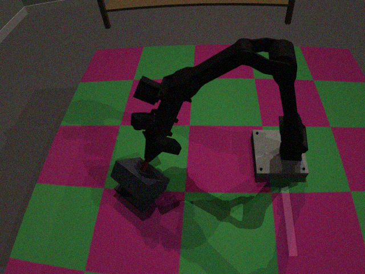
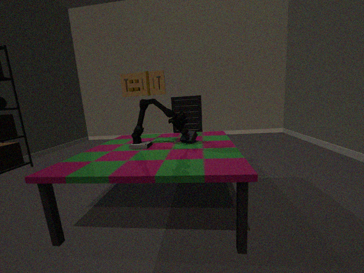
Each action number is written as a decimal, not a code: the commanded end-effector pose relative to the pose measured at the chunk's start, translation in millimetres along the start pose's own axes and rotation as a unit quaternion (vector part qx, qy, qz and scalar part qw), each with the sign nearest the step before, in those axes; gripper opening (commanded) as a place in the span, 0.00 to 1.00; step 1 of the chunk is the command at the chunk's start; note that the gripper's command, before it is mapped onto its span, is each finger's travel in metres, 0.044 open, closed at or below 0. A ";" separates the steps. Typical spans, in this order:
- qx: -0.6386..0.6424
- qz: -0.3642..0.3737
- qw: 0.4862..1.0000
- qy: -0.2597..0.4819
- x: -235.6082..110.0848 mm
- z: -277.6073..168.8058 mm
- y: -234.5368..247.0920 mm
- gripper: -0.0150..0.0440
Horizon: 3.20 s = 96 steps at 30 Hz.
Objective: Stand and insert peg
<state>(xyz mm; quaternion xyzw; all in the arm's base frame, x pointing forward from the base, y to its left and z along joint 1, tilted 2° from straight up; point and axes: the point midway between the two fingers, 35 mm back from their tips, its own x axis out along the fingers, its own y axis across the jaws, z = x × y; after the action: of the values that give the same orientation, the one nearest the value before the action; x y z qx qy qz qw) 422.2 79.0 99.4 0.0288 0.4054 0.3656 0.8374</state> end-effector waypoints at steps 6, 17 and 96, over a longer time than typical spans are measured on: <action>0.002 -0.001 1.000 0.001 5.6 -0.2 -0.1 0.25; 0.002 -0.001 1.000 0.001 10.9 0.0 0.3 0.25; 0.005 -0.003 1.000 0.007 -66.7 -3.8 -6.6 1.00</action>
<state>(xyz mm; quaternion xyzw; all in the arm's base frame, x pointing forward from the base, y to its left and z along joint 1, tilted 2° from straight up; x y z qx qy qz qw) 399.2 36.5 129.9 0.0317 0.4186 0.3605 0.8329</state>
